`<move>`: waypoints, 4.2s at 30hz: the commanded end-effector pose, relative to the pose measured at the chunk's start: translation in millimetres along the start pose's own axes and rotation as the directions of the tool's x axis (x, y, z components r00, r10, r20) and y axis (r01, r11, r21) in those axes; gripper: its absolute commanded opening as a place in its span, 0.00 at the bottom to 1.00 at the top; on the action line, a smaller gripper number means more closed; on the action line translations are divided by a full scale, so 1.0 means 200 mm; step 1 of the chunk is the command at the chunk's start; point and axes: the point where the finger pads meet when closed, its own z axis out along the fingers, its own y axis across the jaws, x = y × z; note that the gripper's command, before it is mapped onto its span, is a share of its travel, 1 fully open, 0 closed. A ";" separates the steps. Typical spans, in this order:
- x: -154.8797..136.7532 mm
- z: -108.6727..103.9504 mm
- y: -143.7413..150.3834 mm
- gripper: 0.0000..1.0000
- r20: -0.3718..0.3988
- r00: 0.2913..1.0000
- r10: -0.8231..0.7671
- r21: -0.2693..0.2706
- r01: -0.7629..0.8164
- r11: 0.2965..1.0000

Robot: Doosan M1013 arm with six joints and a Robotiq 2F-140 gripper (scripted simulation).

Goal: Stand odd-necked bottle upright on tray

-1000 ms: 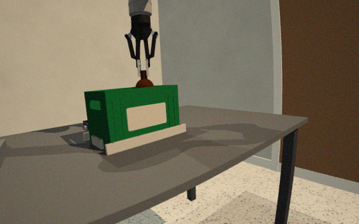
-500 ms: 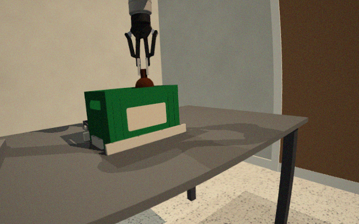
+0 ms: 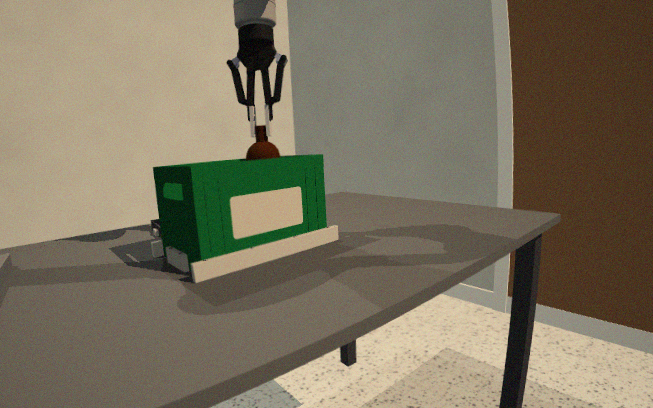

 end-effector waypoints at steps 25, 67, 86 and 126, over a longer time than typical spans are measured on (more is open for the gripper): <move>0.00 0.00 0.00 0.00 0.000 1.000 0.000 0.000 0.000 1.000; 0.00 -0.16 0.00 0.00 0.000 1.000 0.000 0.000 0.000 1.000; 0.00 -0.20 0.00 0.00 0.000 1.000 0.000 0.000 0.000 1.000; 0.00 -0.20 0.00 0.00 0.000 1.000 0.000 0.000 0.000 1.000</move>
